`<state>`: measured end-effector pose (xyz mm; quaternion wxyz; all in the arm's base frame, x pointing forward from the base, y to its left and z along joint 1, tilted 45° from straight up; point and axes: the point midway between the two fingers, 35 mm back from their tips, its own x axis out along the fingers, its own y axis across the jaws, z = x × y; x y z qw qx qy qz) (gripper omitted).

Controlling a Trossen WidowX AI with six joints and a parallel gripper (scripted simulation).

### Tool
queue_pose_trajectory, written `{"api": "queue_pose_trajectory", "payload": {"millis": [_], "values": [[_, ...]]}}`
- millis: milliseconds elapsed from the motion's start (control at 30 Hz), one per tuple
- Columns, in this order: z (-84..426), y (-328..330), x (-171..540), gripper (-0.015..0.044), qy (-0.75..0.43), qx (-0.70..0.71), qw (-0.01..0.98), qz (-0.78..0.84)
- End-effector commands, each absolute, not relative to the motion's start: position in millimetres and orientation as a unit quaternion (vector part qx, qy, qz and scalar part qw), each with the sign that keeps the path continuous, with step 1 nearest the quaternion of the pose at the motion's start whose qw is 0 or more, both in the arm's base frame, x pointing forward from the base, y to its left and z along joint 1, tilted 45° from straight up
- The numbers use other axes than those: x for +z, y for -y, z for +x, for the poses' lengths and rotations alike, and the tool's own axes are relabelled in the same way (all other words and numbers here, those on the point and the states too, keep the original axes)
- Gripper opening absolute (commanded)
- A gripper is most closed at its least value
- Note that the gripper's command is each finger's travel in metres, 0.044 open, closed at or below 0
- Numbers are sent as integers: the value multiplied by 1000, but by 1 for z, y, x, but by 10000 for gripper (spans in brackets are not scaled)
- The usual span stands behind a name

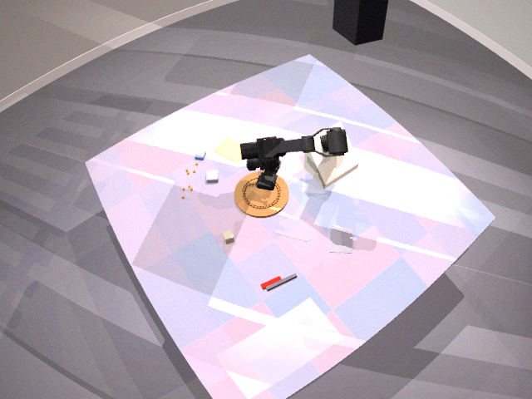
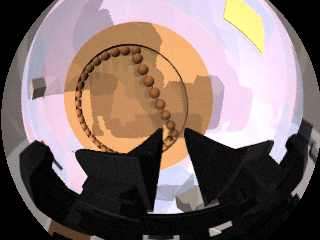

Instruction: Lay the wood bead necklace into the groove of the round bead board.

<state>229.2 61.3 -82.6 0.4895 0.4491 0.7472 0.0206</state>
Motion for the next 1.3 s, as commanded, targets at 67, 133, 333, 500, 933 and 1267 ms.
{"api": "queue_pose_trajectory", "payload": {"millis": [67,133,333,500,933,1267], "values": [[229,-61,-82,0,-747,21,490,449],[229,-61,-82,0,-747,21,490,449],[229,-61,-82,0,-747,21,490,449],[229,-61,-82,0,-747,21,490,449],[229,-61,-82,0,-747,21,490,449],[229,-61,-82,0,-747,21,490,449]]}}
